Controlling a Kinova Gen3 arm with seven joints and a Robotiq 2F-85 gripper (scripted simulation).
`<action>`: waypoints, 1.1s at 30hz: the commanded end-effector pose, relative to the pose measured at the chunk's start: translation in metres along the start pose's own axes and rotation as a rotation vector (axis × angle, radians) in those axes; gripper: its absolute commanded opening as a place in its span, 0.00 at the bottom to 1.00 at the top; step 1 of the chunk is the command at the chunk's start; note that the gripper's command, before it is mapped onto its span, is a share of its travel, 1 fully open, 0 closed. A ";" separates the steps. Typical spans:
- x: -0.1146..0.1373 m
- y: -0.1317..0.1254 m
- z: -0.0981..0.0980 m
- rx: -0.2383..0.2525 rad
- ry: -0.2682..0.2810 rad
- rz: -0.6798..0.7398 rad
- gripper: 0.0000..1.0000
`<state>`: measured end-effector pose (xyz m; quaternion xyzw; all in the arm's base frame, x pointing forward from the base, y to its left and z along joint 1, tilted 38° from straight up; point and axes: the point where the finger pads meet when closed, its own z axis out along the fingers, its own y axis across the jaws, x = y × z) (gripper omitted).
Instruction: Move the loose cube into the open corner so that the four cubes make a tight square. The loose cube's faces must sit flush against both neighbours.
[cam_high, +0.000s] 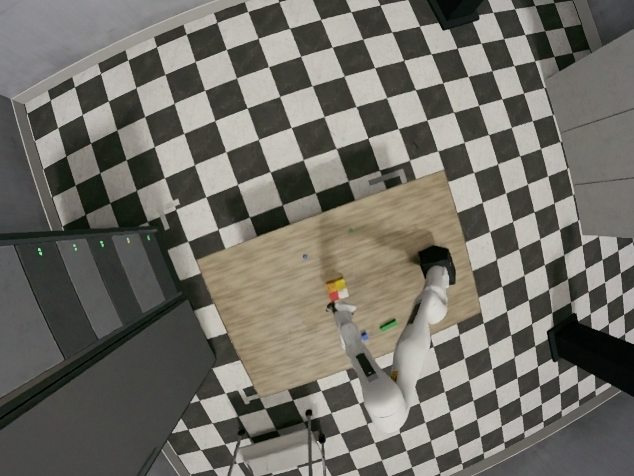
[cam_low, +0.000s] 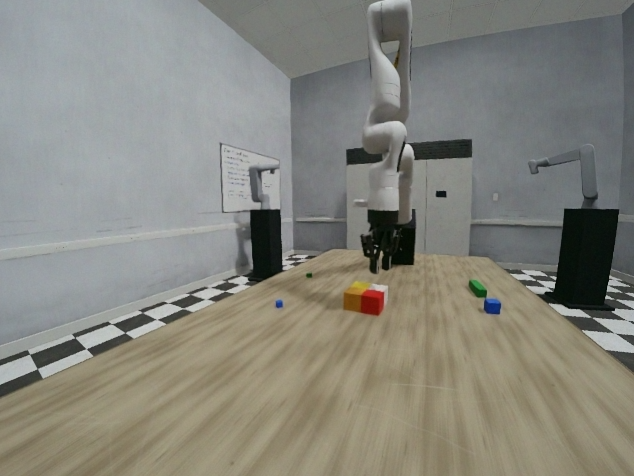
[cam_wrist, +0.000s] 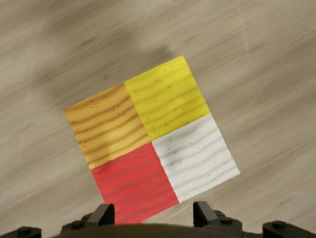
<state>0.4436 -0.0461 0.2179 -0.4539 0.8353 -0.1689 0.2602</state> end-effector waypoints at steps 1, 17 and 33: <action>-0.011 0.016 -0.002 0.006 -0.018 -0.200 0.52; -0.020 0.027 -0.004 0.016 -0.036 -0.419 0.52; -0.020 0.027 -0.004 0.016 -0.036 -0.419 0.52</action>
